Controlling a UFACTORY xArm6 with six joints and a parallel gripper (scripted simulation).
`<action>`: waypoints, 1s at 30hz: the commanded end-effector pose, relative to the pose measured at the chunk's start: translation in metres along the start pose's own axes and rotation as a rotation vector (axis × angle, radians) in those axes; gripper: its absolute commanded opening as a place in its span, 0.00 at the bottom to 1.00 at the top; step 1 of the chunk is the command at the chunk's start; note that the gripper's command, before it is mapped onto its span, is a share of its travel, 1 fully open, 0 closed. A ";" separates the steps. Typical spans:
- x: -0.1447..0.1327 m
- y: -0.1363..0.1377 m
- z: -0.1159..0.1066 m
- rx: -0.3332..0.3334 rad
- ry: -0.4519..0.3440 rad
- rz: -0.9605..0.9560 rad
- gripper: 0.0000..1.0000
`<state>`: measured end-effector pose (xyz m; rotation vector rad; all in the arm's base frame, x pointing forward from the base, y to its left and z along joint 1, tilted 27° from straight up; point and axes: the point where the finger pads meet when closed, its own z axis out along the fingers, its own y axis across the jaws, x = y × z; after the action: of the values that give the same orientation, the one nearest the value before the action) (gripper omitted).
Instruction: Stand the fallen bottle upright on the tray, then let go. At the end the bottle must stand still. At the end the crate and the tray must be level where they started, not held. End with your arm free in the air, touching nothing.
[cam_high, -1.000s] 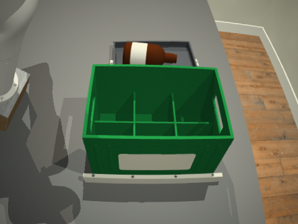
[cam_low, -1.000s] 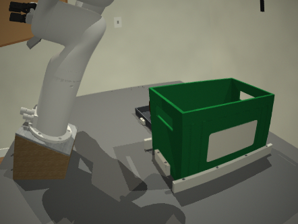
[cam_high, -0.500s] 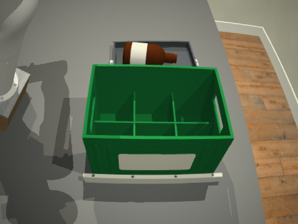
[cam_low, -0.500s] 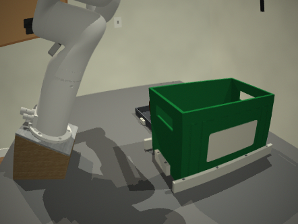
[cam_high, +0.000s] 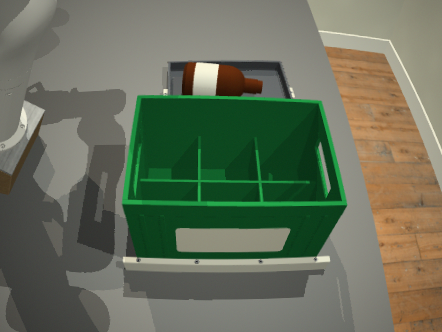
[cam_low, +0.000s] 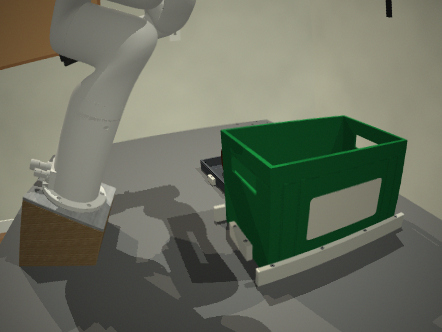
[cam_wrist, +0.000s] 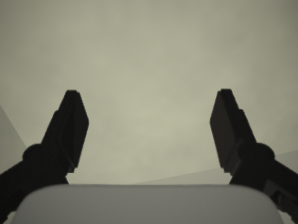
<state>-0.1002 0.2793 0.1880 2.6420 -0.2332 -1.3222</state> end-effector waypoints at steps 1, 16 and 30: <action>0.016 -0.004 -0.013 0.023 0.049 -0.009 1.00; 0.062 -0.013 -0.058 0.101 0.216 -0.019 1.00; 0.104 -0.015 -0.108 0.167 0.381 -0.021 1.00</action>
<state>0.0440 0.2807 0.1674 2.9662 -0.2724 -0.8211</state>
